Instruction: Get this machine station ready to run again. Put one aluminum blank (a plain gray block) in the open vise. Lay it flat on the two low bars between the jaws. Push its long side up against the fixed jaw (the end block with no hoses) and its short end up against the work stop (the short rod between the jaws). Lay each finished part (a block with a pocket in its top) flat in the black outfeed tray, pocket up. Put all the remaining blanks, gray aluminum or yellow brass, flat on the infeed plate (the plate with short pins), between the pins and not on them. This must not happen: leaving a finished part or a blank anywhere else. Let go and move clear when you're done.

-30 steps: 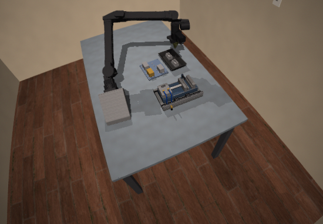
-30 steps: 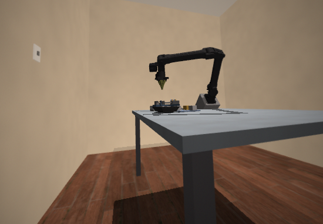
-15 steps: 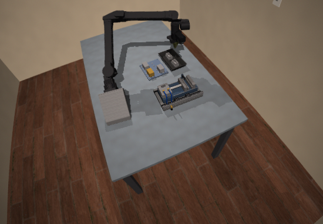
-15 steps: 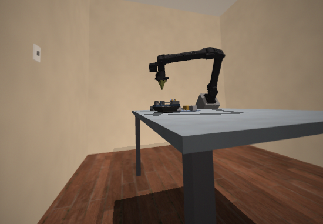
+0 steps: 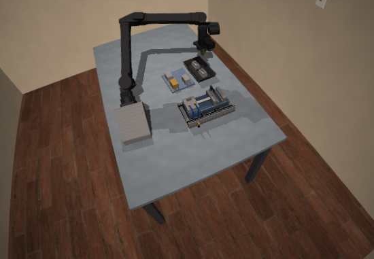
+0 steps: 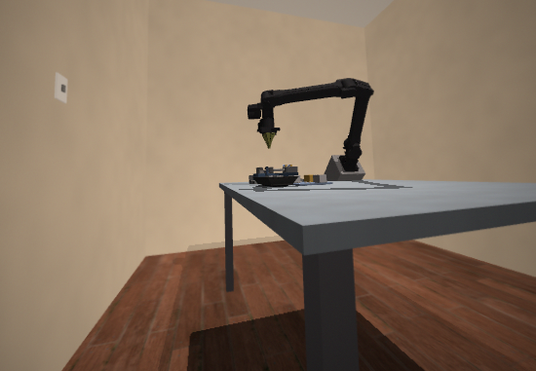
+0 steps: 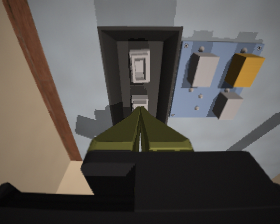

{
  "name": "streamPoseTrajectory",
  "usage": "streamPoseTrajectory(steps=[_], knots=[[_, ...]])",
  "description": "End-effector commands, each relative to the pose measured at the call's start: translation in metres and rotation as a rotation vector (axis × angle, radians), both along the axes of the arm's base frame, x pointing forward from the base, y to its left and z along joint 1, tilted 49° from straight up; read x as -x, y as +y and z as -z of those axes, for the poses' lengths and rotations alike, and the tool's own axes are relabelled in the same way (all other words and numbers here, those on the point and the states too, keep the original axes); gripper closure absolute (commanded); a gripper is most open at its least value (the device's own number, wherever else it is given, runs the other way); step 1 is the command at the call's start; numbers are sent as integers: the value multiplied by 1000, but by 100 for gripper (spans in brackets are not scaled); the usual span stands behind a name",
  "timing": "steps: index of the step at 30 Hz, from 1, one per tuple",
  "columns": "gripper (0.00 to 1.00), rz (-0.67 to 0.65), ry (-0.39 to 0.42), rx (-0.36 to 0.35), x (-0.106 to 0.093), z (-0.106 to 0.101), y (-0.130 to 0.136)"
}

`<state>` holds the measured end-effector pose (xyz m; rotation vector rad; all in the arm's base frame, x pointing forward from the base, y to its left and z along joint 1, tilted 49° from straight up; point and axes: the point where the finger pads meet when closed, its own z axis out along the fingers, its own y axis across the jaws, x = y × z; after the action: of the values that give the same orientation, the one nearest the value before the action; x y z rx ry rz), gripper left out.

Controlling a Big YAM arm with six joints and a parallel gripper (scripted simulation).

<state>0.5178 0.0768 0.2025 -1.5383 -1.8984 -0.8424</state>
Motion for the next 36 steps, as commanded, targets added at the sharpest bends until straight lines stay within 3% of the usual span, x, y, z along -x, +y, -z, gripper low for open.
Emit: streamPoseTrajectory(steps=[1, 3, 5, 7, 15, 17, 18, 21, 22, 36], knots=[[100, -20, -16, 4, -2, -4, 9], [100, -19, -14, 4, 11, -11, 10], [100, -16, -9, 4, 37, -22, 13], [100, -14, -5, 4, 74, -35, 17], [100, -7, 6, 2, 218, -45, 29], [100, -7, 6, 2, 218, -45, 29], [100, -6, 7, 2, 232, -45, 31], [100, -5, 10, 2, 237, -43, 31], [36, -5, 10, 2, 236, -42, 31], [36, -8, 1, 2, 232, -40, 31]])
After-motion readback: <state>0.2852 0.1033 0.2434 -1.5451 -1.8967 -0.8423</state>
